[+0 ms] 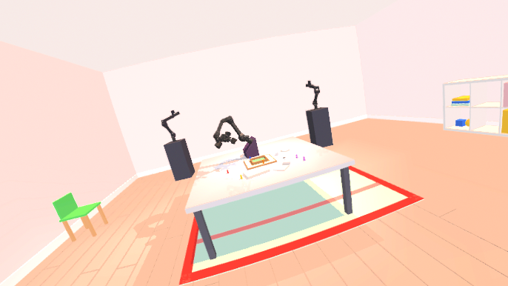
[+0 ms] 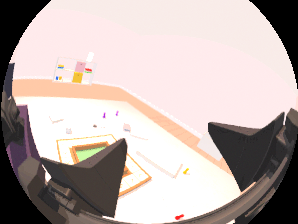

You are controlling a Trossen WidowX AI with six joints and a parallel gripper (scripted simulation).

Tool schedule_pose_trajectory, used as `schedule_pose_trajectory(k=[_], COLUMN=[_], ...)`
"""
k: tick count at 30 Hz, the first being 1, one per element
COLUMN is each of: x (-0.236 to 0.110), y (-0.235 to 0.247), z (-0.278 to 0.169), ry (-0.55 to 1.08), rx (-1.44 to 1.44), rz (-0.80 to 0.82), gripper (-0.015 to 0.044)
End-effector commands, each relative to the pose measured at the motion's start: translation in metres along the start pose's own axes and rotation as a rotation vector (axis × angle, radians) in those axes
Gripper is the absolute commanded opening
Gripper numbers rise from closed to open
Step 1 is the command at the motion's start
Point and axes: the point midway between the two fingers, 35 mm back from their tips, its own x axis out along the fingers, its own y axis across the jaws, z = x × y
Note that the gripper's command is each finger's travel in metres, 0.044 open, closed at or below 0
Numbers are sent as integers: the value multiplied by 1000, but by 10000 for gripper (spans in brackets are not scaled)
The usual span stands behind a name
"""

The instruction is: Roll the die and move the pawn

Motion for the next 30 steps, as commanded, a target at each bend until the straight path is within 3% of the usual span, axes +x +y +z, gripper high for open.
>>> schedule_pose_trajectory(k=[1, 5, 9, 14, 23, 30], x=[1, 30, 68, 110, 152, 183], y=[1, 20, 47, 83, 125, 161], z=[-1, -11, -20, -17, -13, -8], ry=[-5, -68, -53, 90, 398, 727], rx=[15, 298, 604, 917, 1143, 1247], rz=[9, 198, 453, 739, 971, 1053], gripper=[374, 275, 275, 275, 275, 275])
